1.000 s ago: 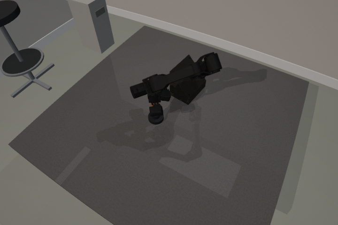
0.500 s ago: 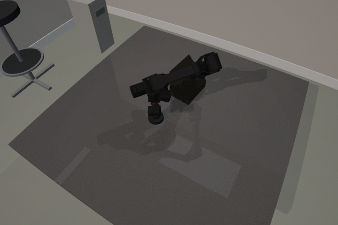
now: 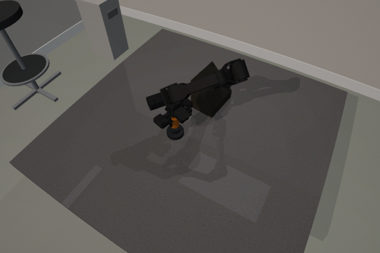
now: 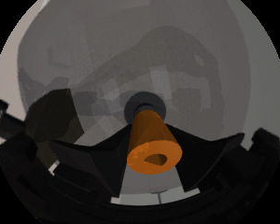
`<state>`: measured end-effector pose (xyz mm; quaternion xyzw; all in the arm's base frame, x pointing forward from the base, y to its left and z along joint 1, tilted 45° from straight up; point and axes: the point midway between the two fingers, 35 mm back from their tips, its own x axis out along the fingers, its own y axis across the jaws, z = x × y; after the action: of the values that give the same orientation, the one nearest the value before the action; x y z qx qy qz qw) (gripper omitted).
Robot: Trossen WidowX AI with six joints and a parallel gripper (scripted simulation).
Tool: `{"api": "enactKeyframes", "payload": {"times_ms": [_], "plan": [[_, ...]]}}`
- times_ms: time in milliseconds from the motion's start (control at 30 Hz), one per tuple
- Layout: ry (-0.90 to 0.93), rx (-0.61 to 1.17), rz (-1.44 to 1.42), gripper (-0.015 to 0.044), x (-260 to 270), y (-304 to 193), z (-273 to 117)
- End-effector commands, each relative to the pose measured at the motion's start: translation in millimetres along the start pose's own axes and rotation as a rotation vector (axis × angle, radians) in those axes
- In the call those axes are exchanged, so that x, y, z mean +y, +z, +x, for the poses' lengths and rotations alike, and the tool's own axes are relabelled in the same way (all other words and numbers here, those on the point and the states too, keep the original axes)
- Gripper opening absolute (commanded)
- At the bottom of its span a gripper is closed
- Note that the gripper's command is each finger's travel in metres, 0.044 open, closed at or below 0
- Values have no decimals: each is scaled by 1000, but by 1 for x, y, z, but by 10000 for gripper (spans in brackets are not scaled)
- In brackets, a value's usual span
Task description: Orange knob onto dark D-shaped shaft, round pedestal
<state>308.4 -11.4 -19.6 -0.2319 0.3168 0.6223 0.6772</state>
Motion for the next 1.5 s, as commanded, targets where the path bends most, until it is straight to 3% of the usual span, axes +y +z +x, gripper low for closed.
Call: {"api": "enactKeyframes", "payload": {"times_ms": [0, 567, 1467], "plan": [[-2, -1, 333, 0, 0, 0, 0], [-1, -2, 1505, 0, 0, 2, -3], [-1, -2, 1551, 0, 0, 1, 1]]}}
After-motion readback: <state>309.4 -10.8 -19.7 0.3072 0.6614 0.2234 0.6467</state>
